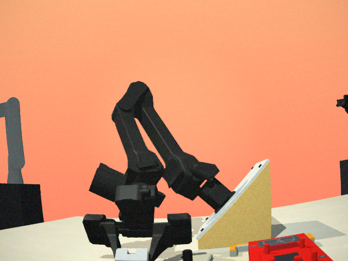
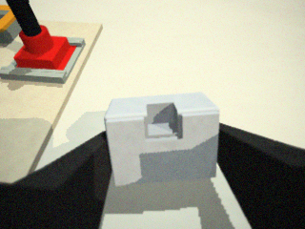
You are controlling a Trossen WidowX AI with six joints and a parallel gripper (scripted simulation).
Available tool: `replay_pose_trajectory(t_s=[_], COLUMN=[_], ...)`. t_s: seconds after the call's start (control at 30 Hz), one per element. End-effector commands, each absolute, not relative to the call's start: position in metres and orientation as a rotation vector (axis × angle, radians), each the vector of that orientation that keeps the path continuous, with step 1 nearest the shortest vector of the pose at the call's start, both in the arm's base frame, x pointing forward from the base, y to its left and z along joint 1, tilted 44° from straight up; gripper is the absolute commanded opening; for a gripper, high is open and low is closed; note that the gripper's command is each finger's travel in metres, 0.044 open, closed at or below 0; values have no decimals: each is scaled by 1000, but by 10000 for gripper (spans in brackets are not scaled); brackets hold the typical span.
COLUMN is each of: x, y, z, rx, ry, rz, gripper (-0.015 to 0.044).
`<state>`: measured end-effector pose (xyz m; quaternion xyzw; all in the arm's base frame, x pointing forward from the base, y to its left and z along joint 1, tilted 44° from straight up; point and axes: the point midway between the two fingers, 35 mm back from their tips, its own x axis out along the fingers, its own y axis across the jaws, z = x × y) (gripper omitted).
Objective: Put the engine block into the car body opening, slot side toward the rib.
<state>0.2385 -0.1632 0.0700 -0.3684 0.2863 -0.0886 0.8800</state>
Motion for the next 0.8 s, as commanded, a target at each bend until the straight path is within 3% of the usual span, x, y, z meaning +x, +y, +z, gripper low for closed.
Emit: replay_pose_trajectory(t_s=[0.0, 0.27, 0.77], x=[238, 238, 220], y=[-163, -163, -148], z=[70, 70, 88], rx=[-767, -767, -763], ry=[598, 598, 608], rz=[-185, -185, -193], gripper=[236, 440, 440])
